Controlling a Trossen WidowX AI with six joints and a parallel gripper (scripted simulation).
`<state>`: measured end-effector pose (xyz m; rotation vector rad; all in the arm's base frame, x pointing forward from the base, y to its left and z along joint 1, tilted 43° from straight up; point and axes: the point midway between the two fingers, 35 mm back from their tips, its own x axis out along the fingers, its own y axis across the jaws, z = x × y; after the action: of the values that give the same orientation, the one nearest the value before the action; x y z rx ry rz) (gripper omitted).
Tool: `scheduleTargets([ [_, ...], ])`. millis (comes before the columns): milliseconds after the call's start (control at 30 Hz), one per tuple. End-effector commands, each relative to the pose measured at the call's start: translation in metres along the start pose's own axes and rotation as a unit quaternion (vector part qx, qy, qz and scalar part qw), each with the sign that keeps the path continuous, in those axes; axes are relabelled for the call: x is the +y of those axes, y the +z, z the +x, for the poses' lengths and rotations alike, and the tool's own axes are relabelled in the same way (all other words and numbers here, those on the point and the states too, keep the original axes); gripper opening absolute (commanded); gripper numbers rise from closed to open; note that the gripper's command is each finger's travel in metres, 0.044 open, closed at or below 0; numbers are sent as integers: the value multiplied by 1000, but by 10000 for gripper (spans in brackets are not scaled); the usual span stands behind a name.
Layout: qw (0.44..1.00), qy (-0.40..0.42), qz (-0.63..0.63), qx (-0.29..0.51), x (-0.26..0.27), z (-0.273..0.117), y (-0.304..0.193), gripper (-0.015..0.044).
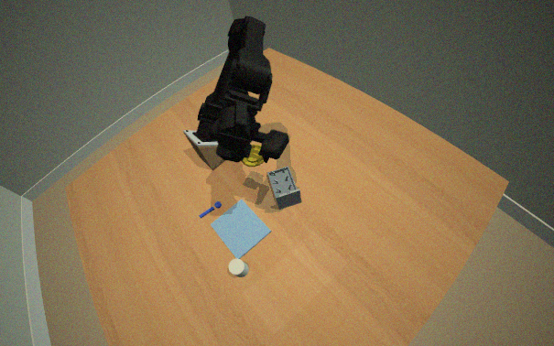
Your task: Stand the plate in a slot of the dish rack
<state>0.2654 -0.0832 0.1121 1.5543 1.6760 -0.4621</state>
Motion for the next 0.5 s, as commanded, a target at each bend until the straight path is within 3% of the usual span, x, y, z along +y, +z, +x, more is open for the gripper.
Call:
scheduleTargets([
  [0, 998, 2, 70, 2, 0, 1, -23, 0],
  [467, 953, 0, 304, 7, -13, 9, -87, 0],
])
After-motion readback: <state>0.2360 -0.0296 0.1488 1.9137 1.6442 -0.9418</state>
